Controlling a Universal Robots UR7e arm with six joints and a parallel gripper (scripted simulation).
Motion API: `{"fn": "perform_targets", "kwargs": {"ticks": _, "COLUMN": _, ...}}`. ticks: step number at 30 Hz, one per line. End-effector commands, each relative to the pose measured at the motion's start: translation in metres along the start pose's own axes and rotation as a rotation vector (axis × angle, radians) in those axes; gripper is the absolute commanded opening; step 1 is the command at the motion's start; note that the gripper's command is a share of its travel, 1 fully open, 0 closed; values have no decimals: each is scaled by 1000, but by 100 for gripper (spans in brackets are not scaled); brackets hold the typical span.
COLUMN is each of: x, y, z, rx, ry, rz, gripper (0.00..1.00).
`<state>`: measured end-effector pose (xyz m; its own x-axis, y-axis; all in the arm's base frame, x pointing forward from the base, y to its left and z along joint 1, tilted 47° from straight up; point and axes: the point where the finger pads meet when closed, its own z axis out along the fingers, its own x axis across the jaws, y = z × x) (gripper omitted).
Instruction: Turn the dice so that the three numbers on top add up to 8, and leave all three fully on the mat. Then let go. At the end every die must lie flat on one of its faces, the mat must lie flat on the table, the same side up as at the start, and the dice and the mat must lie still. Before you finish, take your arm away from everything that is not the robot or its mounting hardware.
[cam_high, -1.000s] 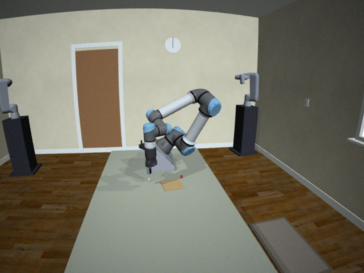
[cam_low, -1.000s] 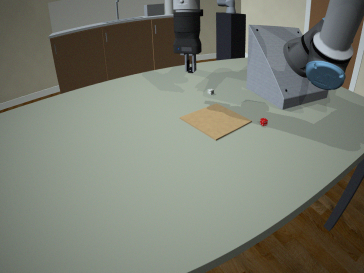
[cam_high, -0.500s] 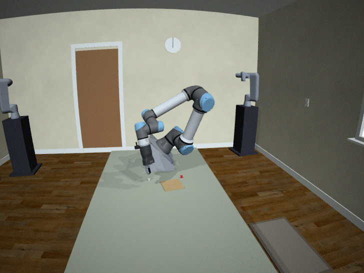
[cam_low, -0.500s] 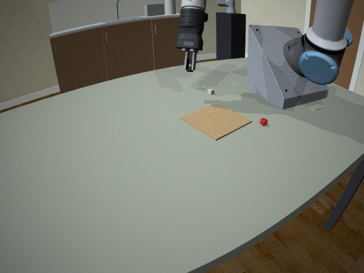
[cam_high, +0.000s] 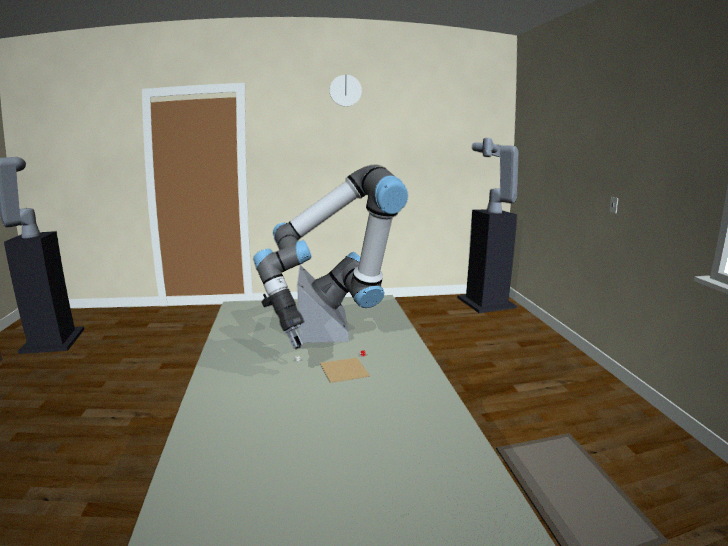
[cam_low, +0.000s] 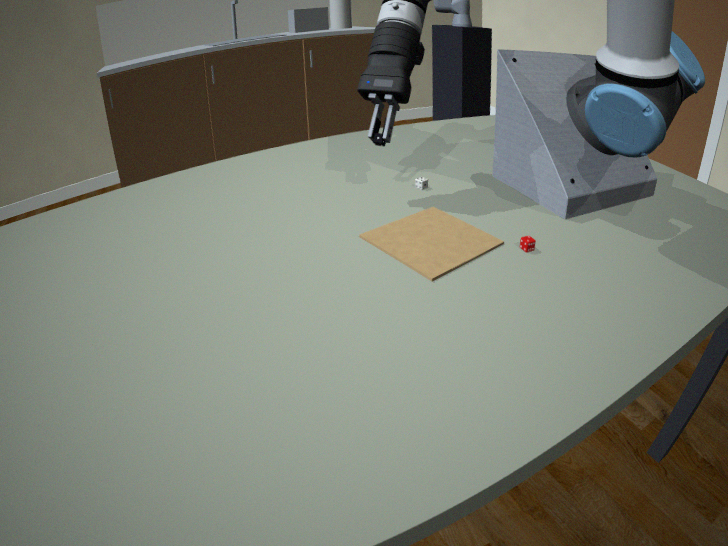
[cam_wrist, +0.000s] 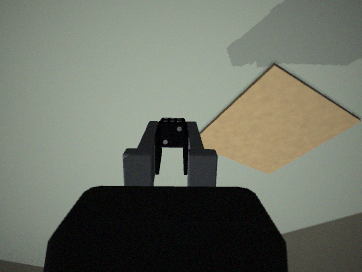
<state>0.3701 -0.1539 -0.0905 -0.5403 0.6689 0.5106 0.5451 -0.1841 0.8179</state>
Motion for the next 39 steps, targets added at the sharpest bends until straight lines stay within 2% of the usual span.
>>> {"fn": "perform_targets", "kwargs": {"ticks": 1, "x": 2, "y": -1, "z": 1, "rx": -129, "ry": 26, "rz": -9, "gripper": 34}}
{"fn": "perform_targets", "kwargs": {"ticks": 2, "x": 2, "y": -2, "z": 1, "rx": -140, "ry": 26, "rz": -9, "gripper": 34}}
{"fn": "perform_targets", "kwargs": {"ticks": 5, "x": 2, "y": -3, "z": 1, "rx": -242, "ry": 26, "rz": -6, "gripper": 34}}
{"fn": "perform_targets", "kwargs": {"ticks": 9, "x": 2, "y": -4, "z": 0, "rx": -323, "ry": 25, "rz": -5, "gripper": 34}}
{"fn": "perform_targets", "kwargs": {"ticks": 16, "x": 3, "y": -6, "z": -1, "rx": -426, "ry": 26, "rz": -3, "gripper": 34}}
{"fn": "perform_targets", "kwargs": {"ticks": 23, "x": 3, "y": -6, "z": -1, "rx": -450, "ry": 25, "rz": -2, "gripper": 34}}
{"fn": "perform_targets", "kwargs": {"ticks": 35, "x": 3, "y": -9, "z": 3, "rx": -450, "ry": 35, "rz": -3, "gripper": 34}}
{"fn": "perform_targets", "kwargs": {"ticks": 39, "x": 3, "y": -15, "z": 12, "rx": -450, "ry": 36, "rz": -3, "gripper": 34}}
